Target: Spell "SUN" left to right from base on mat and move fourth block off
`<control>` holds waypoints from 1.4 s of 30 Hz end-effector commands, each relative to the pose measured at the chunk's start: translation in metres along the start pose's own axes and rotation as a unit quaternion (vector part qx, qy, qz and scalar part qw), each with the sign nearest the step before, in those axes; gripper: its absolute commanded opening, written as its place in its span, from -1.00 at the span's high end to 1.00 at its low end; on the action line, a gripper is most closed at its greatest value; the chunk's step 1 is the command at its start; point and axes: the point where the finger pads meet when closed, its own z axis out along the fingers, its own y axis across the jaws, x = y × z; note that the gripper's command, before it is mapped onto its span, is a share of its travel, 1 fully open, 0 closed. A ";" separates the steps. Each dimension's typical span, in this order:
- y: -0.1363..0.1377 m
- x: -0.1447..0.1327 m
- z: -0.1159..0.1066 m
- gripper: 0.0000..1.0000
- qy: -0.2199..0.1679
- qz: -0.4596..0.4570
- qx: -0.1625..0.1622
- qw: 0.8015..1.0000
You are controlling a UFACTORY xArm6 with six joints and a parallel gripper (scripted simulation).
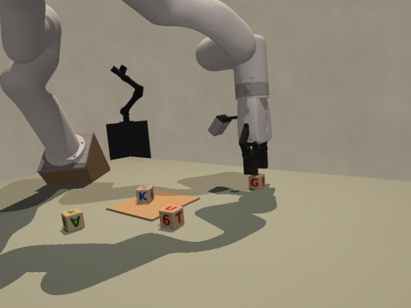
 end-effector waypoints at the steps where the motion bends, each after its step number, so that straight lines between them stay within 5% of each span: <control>1: 0.000 -0.001 0.001 -0.37 -0.002 0.000 -0.001 1.000; 20: 0.000 -0.001 0.030 -0.37 -0.002 0.000 -0.001 1.000; 42: 0.000 -0.001 0.032 -0.37 -0.002 0.000 -0.001 1.000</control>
